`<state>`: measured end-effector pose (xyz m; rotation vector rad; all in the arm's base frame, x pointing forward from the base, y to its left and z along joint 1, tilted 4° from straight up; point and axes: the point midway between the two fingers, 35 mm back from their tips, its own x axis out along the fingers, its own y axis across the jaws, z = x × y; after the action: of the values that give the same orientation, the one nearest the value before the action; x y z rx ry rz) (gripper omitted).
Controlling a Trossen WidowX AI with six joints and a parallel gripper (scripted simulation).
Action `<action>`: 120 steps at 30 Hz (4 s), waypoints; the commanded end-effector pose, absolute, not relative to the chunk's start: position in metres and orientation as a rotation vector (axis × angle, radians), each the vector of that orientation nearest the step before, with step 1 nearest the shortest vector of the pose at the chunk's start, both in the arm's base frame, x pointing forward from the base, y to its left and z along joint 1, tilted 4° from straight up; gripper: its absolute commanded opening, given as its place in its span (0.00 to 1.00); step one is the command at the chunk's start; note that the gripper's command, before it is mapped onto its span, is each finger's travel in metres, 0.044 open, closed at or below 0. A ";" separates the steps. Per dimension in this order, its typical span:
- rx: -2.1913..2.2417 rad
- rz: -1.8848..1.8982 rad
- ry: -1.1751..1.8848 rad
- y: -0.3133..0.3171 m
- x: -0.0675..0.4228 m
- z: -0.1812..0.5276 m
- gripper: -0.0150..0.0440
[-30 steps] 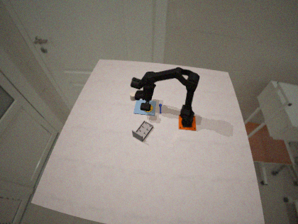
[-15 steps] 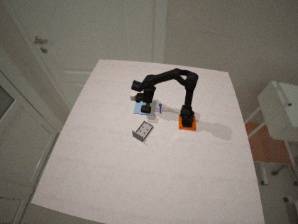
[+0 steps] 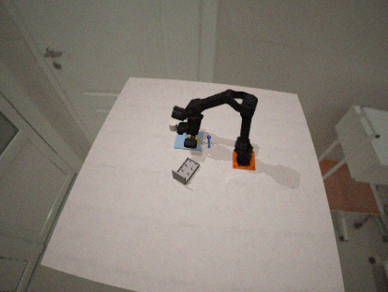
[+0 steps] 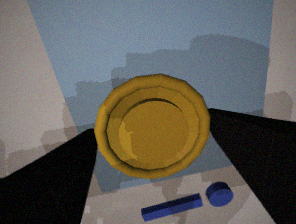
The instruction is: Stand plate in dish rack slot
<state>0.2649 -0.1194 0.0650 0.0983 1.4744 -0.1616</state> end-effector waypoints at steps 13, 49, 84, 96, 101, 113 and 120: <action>0.093 -0.162 1.474 -0.121 0.268 0.083 0.47; 0.089 -0.164 1.462 -0.120 0.270 0.217 0.25; 0.418 -0.445 1.433 -0.005 0.235 0.226 0.25; 0.416 -0.150 1.453 0.003 0.255 0.191 0.25; 0.414 0.001 1.436 0.007 0.263 0.176 0.25; 0.392 0.346 1.310 0.015 0.279 0.146 0.25; 0.362 0.520 1.190 0.017 0.285 0.132 0.25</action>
<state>0.2830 0.0155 0.1392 0.3744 1.2462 0.4416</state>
